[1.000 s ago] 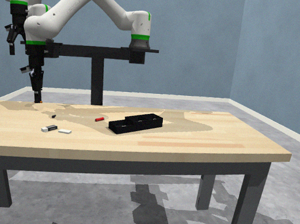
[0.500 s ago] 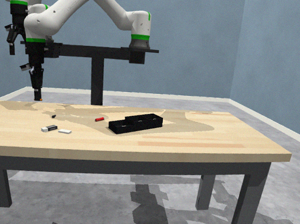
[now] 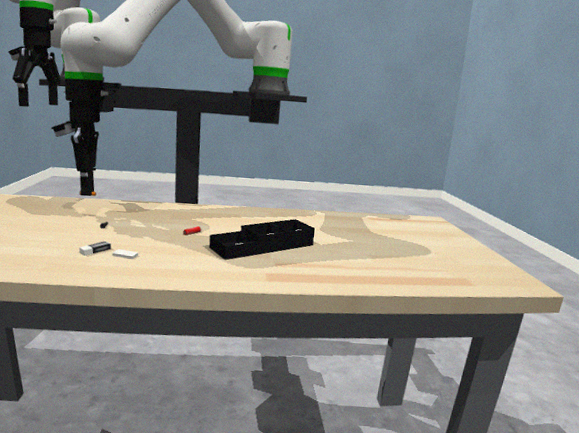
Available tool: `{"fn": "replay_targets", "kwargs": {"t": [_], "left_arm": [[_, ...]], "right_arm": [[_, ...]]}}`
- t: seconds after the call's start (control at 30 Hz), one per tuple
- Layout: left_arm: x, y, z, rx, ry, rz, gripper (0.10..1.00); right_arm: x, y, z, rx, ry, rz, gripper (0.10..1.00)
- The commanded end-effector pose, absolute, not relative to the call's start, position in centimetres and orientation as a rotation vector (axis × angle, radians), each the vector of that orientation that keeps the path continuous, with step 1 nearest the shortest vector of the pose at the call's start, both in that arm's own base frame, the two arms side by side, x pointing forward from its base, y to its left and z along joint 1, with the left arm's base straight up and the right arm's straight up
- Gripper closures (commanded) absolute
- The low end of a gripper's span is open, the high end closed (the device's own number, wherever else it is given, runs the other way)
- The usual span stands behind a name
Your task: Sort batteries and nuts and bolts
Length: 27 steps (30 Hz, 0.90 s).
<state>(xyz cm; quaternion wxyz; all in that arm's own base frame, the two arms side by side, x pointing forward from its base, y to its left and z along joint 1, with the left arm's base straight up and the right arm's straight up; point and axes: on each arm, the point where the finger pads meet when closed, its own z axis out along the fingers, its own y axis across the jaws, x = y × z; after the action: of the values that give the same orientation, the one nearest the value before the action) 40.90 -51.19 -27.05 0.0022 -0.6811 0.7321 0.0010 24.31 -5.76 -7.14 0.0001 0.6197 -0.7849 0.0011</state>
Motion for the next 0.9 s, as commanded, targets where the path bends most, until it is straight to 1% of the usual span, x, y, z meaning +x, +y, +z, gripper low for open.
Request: {"fn": "replay_targets", "kwargs": {"t": [0.0, 0.87], "left_arm": [[42.1, -49.2, -26.9, -2.138, 2.298, -0.002, 0.974], [48.3, -37.5, -26.9, -2.137, 2.298, -0.002, 0.974]], "right_arm": [[24.4, -5.8, -7.1, 1.947, -2.466, 0.005, 0.098], [24.4, -5.8, -7.1, 1.947, -2.466, 0.005, 0.098]]}}
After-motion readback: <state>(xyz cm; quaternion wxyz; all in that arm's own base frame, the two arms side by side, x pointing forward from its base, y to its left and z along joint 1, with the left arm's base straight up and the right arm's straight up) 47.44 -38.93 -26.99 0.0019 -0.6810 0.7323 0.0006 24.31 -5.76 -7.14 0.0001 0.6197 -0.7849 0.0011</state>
